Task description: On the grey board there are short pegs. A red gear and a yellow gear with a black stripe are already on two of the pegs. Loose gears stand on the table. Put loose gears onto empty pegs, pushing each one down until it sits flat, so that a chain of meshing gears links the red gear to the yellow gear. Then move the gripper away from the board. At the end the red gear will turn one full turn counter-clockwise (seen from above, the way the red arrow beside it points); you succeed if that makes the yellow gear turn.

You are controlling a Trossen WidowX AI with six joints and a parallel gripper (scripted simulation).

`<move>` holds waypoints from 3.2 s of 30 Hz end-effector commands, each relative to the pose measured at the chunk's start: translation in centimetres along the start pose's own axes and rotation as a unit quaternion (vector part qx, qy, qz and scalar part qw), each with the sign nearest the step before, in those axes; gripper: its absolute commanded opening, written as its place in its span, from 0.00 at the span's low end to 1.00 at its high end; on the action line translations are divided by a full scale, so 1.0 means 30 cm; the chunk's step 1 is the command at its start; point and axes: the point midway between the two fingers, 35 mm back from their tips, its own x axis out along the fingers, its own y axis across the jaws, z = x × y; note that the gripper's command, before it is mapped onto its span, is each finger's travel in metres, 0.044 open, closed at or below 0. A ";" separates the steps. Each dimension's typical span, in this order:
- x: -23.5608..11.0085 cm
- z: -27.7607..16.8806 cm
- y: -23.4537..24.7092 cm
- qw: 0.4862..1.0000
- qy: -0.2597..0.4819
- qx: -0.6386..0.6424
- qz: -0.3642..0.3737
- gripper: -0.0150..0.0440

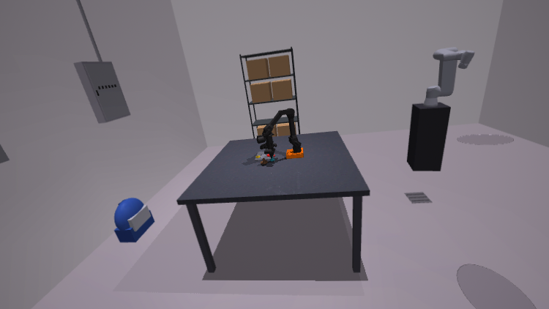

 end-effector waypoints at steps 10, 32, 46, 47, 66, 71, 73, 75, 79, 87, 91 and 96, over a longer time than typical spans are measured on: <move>-0.102 0.023 0.019 1.000 -0.006 0.002 0.001 0.25; -0.260 0.029 0.030 1.000 -0.006 0.002 0.002 0.25; -0.362 0.020 0.027 1.000 -0.005 0.002 0.002 0.25; -0.369 0.019 0.026 1.000 -0.005 0.002 0.002 0.25; -0.422 0.036 0.001 1.000 -0.005 0.002 0.001 0.25; -0.409 0.061 -0.017 1.000 -0.006 0.004 0.002 0.25; -0.404 0.071 -0.025 1.000 -0.006 0.005 0.002 0.25; -0.398 0.081 -0.033 1.000 -0.006 0.006 0.002 0.25; -0.387 0.100 -0.048 1.000 -0.006 0.006 0.002 0.25; -0.363 0.138 -0.082 1.000 -0.006 0.009 0.002 0.25; -0.352 0.156 -0.100 1.000 -0.007 0.012 0.003 0.25; -0.337 0.178 -0.124 1.000 -0.007 0.012 0.002 0.25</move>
